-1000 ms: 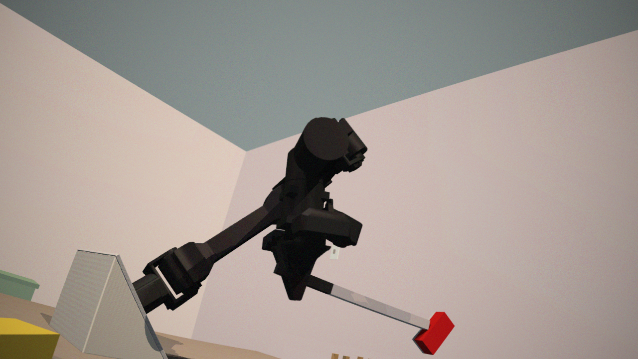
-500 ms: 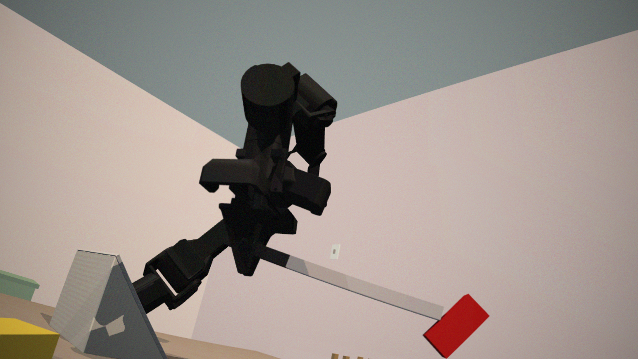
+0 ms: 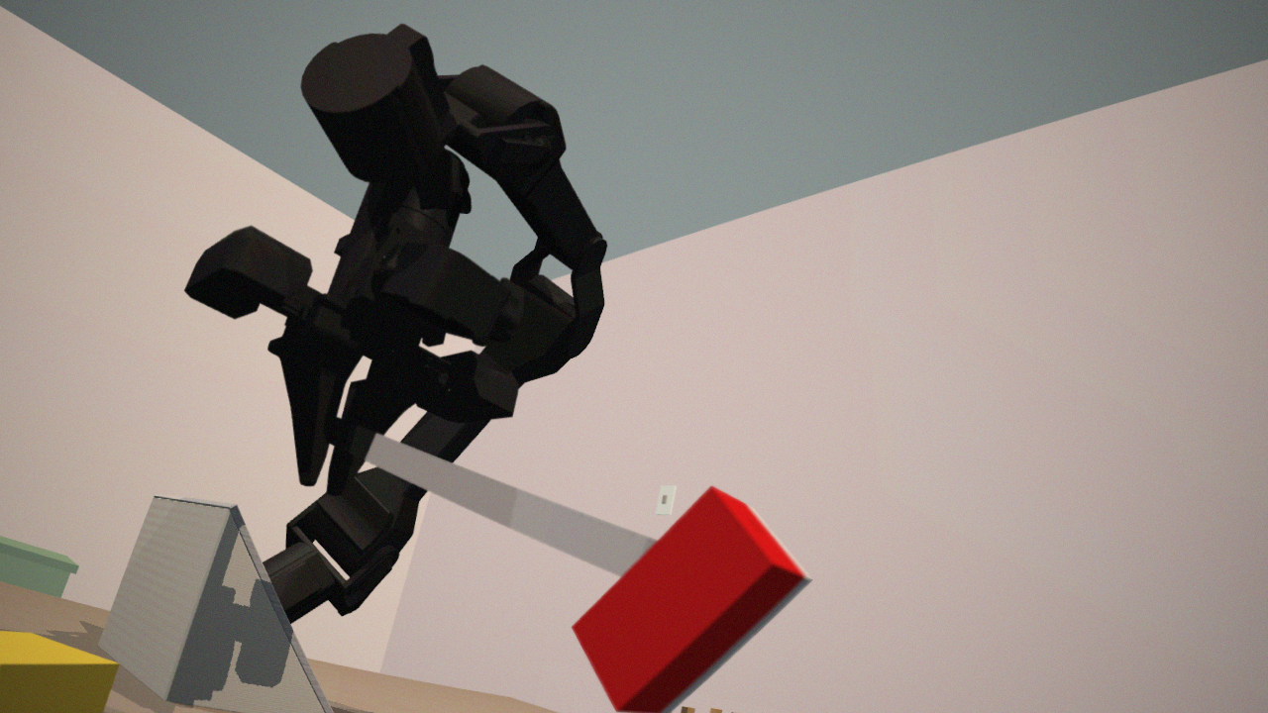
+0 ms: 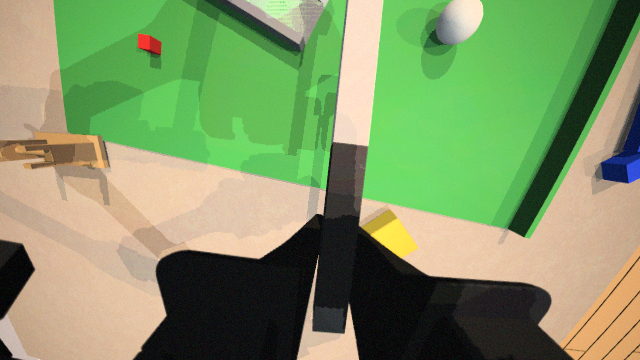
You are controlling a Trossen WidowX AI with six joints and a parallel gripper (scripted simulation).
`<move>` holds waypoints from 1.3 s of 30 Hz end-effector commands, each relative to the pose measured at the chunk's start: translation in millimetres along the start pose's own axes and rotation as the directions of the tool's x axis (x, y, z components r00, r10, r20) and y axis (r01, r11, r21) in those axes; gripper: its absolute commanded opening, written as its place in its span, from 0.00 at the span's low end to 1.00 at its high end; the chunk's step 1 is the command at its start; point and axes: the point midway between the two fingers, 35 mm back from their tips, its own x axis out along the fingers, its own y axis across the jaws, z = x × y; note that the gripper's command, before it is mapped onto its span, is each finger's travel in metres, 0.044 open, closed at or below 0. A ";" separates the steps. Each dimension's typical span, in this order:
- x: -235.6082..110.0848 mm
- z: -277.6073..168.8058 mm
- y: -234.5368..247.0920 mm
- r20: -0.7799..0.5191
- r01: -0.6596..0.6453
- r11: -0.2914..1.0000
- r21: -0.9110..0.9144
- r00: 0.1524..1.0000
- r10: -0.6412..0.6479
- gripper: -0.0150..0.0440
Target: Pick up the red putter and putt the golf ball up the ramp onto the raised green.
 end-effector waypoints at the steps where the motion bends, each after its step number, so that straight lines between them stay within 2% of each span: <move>1: -1.5 -6.9 -21.5 -0.006 0.012 0.994 0.112 1.000 -0.011 0.25; 12: -0.6 -33.1 -83.6 -0.042 0.046 0.914 0.403 0.999 -0.032 0.25; 18: 3.5 -33.6 -84.8 -0.042 0.047 0.912 0.407 0.999 -0.032 0.25; 28: 38.9 -34.8 -85.6 -0.041 0.046 0.912 0.407 0.999 -0.031 0.25; 39: 51.3 -35.0 -86.1 -0.041 0.045 0.913 0.406 0.999 -0.031 0.25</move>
